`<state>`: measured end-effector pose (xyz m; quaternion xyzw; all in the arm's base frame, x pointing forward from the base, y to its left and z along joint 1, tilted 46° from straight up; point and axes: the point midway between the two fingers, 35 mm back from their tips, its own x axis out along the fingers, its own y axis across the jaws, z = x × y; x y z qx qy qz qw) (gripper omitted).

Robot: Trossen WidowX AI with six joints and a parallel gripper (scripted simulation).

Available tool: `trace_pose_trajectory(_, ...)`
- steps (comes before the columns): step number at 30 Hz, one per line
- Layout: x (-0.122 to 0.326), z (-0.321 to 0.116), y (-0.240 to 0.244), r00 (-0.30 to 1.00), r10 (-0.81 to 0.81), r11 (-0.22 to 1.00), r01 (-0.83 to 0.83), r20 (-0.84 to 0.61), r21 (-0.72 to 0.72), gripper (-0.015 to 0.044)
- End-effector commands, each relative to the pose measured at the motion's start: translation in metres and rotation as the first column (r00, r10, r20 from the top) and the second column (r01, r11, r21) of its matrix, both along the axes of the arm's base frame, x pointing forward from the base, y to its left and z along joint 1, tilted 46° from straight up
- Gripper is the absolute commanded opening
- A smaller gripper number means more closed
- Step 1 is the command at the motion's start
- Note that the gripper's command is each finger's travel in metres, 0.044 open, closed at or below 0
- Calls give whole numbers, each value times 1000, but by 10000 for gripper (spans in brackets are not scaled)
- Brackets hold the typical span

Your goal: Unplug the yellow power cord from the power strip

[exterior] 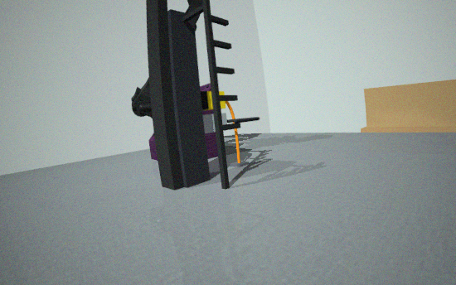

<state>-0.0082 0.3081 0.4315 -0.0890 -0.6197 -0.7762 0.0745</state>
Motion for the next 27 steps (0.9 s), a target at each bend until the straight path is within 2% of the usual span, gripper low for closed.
trace_pose_trajectory(1, -1, 0, 0, 1000, 2, 1000, -2, 0, 2, 374)
trace_pose_trajectory(9, -54, 28, -42, 987, 158, 973, -157, 11, 172, 164)
trace_pose_trajectory(18, -111, 63, -124, 922, 387, 834, -361, 24, 417, 160)
trace_pose_trajectory(27, -132, 87, -220, 800, 598, 605, -482, 37, 634, 160)
